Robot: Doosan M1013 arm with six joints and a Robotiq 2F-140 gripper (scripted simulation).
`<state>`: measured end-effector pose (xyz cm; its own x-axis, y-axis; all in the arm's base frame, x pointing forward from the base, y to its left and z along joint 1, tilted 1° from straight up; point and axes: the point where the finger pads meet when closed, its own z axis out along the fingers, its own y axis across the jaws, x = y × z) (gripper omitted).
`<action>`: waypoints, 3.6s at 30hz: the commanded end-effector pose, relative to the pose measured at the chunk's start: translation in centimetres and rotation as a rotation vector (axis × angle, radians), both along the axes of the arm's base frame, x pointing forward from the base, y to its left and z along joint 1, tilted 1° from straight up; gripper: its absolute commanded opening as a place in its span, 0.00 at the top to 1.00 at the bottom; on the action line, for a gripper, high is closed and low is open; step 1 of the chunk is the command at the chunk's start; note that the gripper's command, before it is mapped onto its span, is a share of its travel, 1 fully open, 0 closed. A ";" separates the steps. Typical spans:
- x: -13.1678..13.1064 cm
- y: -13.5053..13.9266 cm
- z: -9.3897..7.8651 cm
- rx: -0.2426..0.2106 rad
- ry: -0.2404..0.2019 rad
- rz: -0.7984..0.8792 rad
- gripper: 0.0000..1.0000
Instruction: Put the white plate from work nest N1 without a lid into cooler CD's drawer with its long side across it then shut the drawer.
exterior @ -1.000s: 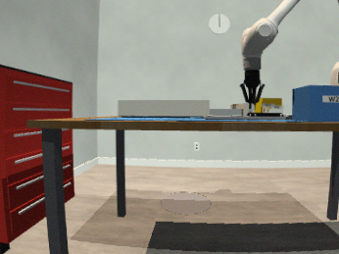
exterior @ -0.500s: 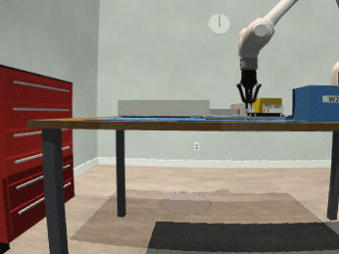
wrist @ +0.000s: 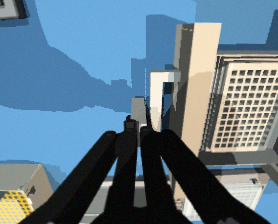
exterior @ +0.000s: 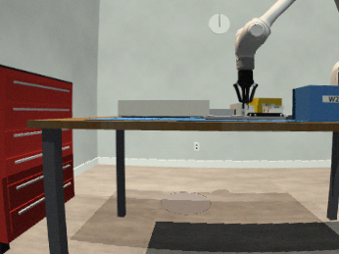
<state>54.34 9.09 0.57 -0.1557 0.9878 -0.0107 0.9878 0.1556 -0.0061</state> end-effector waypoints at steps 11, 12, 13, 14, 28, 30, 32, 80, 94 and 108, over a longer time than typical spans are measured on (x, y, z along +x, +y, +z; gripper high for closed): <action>1.4 0.2 0.0 0.000 0.000 0.000 1.00; 1.5 0.2 0.0 0.000 0.000 0.000 1.00; 1.6 0.3 0.0 0.000 0.000 0.000 1.00; 1.8 0.3 0.0 0.000 0.000 0.000 1.00; 3.4 0.5 0.0 0.000 0.000 0.000 1.00; 3.6 0.6 0.0 0.000 0.000 0.000 1.00; 3.9 0.6 0.0 0.000 0.000 0.000 1.00; 9.4 1.5 0.0 0.000 0.000 0.000 1.00; 10.9 1.7 -0.1 0.000 0.000 0.000 1.00; 12.8 2.0 -0.1 0.000 0.000 0.000 1.00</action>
